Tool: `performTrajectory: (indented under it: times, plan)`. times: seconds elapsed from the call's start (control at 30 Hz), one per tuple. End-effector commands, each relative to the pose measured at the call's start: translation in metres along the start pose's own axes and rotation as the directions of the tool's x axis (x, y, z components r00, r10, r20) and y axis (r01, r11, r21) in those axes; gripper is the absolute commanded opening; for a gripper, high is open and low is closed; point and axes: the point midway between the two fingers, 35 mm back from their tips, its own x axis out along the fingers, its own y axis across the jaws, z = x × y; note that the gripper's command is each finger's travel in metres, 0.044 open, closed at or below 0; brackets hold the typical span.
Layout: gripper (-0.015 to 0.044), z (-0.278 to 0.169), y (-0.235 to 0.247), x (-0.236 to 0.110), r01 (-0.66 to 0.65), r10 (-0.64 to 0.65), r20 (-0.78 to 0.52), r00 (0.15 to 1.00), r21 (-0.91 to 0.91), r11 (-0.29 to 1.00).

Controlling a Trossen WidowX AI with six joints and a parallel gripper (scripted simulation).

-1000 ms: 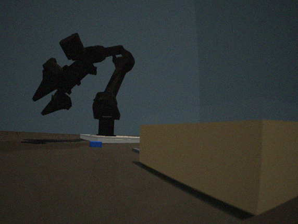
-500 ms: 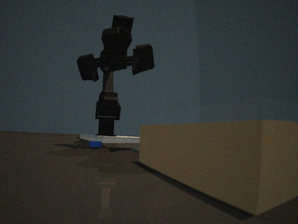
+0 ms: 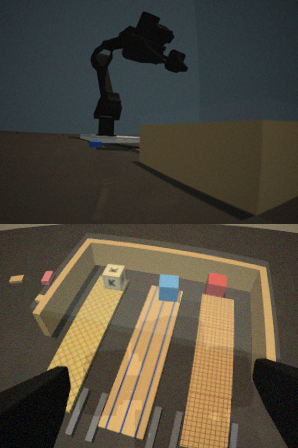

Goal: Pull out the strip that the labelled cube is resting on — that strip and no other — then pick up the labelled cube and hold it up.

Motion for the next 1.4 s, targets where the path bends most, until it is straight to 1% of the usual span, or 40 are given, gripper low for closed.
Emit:
performTrajectory:
  times: [0.0, 0.27, 0.33, 0.43, 0.6, 0.77, 0.97, 1.23, 1.3, 1.37]
  plan:
    - [0.04, 0.004, 0.002, -0.001, -0.01, 0.01, 0.011, 1.0, -0.012, 1.0]
    - [0.04, 0.004, 0.002, -0.001, -0.01, 0.01, 0.011, 1.0, -0.012, 1.0]
    - [0.0348, 0.005, 0.003, 0.001, -0.012, 0.012, 0.0, 1.0, -0.006, 1.0]
    - [0.0269, 0.011, 0.009, 0.011, -0.02, 0.021, -0.059, 0.998, 0.021, 1.0]
    - [0.0138, 0.02, 0.026, 0.044, -0.017, 0.037, -0.22, 0.975, 0.091, 0.996]
    - [0.0006, 0.023, 0.049, 0.072, 0.006, 0.056, -0.393, 0.918, 0.154, 0.988]
    - [0.0, 0.015, 0.08, 0.106, 0.078, 0.055, -0.587, 0.808, 0.199, 0.977]
    - [0.0, -0.016, 0.12, 0.143, 0.223, 0.009, -0.793, 0.61, 0.182, 0.958]
    - [0.0, -0.019, 0.123, 0.145, 0.237, 0.002, -0.807, 0.591, 0.176, 0.955]
    - [0.0, -0.019, 0.123, 0.145, 0.237, 0.002, -0.807, 0.591, 0.176, 0.955]
